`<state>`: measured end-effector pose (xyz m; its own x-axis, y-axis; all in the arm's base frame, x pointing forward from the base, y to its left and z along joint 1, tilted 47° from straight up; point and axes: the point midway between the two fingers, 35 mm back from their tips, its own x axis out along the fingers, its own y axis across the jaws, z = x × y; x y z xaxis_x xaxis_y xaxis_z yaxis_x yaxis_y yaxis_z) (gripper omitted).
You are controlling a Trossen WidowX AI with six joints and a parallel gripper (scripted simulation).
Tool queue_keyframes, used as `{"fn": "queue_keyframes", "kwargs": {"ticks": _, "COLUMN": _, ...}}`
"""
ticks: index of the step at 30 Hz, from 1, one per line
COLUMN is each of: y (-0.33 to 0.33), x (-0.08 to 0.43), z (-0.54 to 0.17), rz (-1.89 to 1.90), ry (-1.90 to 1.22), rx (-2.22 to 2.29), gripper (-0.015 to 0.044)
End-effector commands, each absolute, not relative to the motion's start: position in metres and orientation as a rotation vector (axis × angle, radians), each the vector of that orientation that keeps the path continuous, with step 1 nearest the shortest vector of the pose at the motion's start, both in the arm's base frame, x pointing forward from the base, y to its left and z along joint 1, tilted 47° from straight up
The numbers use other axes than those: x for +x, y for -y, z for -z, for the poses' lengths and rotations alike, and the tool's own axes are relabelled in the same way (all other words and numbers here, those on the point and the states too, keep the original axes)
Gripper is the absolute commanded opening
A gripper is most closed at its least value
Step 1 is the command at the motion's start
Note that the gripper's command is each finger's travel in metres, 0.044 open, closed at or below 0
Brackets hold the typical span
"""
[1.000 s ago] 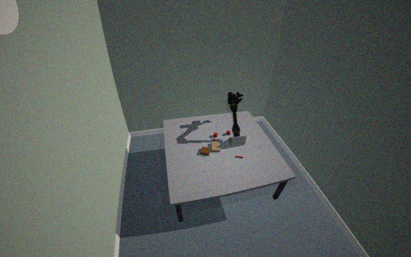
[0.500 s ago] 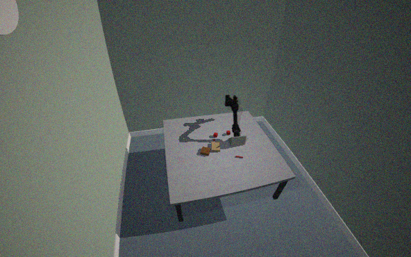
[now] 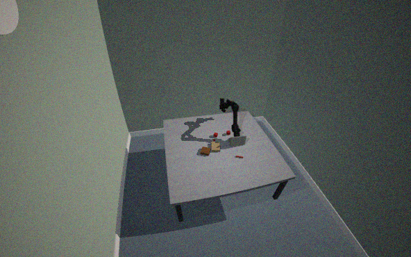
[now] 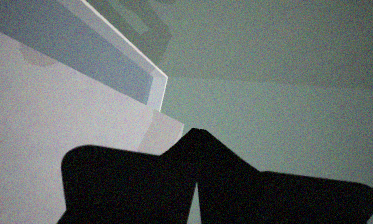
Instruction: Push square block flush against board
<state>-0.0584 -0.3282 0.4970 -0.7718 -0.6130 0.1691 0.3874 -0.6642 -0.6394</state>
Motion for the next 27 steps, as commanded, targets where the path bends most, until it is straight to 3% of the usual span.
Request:
{"fn": "queue_keyframes", "kwargs": {"ticks": 1, "y": 0.347, "x": -0.03, "z": -0.482, "rz": 2.281, "ry": -0.823, "rx": -0.527, "gripper": 0.0}}
{"fn": "queue_keyframes", "kwargs": {"ticks": 9, "y": 0.377, "x": 0.045, "z": -0.445, "rz": 2.018, "ry": -0.856, "rx": -0.572, "gripper": 0.0}}
{"fn": "queue_keyframes", "kwargs": {"ticks": 27, "y": 0.377, "x": 0.195, "z": -0.371, "rz": 1.552, "ry": -0.889, "rx": -0.666, "gripper": 0.0}}
